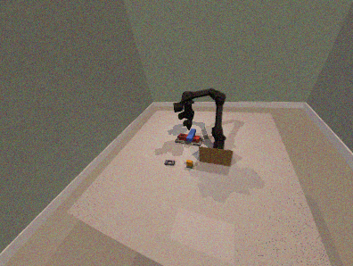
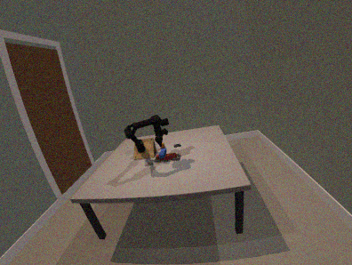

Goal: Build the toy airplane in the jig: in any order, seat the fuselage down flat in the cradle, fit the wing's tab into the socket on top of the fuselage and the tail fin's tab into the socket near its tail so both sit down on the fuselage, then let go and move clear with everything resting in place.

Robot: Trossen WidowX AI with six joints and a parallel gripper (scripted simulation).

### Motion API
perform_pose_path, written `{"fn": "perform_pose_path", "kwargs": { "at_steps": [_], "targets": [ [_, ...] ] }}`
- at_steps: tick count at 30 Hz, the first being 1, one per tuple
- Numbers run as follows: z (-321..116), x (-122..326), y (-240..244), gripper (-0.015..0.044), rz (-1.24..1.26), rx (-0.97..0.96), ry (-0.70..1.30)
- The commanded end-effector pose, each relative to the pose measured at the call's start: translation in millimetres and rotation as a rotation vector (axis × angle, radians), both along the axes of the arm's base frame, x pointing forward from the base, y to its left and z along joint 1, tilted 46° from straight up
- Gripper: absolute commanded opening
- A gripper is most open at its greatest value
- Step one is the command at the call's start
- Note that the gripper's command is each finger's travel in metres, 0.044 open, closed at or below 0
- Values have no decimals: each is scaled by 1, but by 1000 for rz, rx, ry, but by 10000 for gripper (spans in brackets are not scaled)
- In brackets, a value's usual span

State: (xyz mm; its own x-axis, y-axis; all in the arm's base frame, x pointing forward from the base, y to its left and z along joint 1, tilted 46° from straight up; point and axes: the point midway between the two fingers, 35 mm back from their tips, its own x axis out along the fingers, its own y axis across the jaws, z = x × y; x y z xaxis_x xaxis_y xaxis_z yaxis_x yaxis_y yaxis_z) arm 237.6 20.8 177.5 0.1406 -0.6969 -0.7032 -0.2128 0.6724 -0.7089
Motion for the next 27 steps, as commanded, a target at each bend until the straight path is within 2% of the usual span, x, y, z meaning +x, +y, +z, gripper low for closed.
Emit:
{"fn": "perform_pose_path", "kwargs": {
  "at_steps": [1,8,13,19,23,27],
  "targets": [
    [-1,-1,1,440,-117,22,-108],
    [-9,1,11,440,-114,30,-106],
    [-68,-3,82,440,-106,64,-92],
    [-148,-46,154,440,-112,58,-85],
    [-192,-82,179,440,-119,34,-94],
    [-194,-84,180,440,-119,33,-95]
  ]
}}
